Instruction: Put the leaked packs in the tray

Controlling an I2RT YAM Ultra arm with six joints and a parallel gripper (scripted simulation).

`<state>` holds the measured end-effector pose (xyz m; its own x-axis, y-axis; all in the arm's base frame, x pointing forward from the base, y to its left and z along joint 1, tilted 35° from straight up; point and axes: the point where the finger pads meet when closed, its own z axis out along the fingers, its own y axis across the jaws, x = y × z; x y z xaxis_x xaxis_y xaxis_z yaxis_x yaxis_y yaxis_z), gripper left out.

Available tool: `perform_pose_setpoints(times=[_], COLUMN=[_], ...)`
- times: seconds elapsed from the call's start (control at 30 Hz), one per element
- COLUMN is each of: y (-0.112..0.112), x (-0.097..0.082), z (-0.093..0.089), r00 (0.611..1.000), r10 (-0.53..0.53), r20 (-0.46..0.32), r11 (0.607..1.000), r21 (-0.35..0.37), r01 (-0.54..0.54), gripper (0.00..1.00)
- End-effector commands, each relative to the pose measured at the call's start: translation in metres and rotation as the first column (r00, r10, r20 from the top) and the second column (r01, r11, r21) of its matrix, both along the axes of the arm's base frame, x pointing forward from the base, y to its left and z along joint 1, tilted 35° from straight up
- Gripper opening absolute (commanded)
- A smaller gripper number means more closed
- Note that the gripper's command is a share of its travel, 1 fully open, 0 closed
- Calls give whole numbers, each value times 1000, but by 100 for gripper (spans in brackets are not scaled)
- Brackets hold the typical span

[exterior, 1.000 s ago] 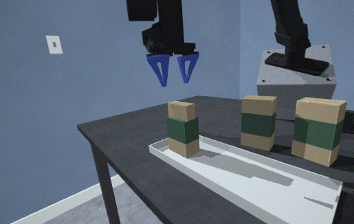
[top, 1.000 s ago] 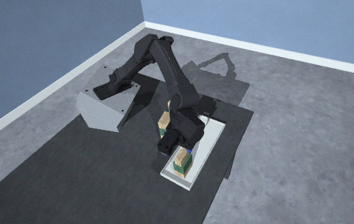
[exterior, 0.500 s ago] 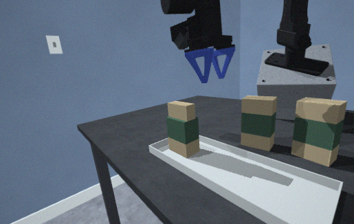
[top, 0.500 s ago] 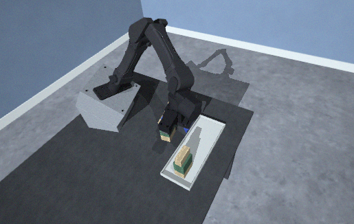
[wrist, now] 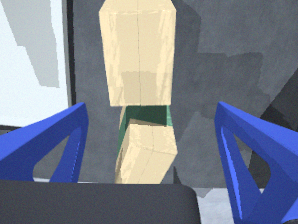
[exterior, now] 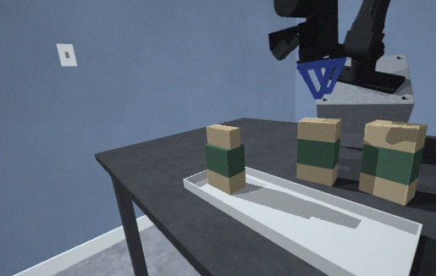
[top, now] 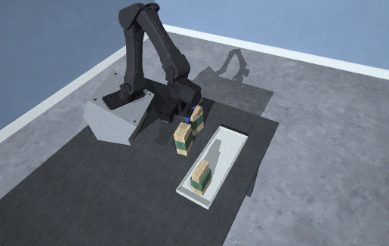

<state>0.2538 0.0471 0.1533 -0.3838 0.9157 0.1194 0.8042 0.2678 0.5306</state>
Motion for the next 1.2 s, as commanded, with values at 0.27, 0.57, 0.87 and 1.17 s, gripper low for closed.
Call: perform_pose_setpoints(times=[0.27, 0.57, 0.87, 1.17], y=[-5, 2, 10, 7], x=[9, 13, 24, 28], z=[11, -18, -37, -25], r00=[995, 999, 999, 996], r10=[-42, -32, -32, -44], r20=[92, 36, 36, 77], r11=[999, 999, 999, 999], r21=[-18, -20, -20, -17], r01=[44, 32, 32, 45], gripper=[79, 79, 79, 79])
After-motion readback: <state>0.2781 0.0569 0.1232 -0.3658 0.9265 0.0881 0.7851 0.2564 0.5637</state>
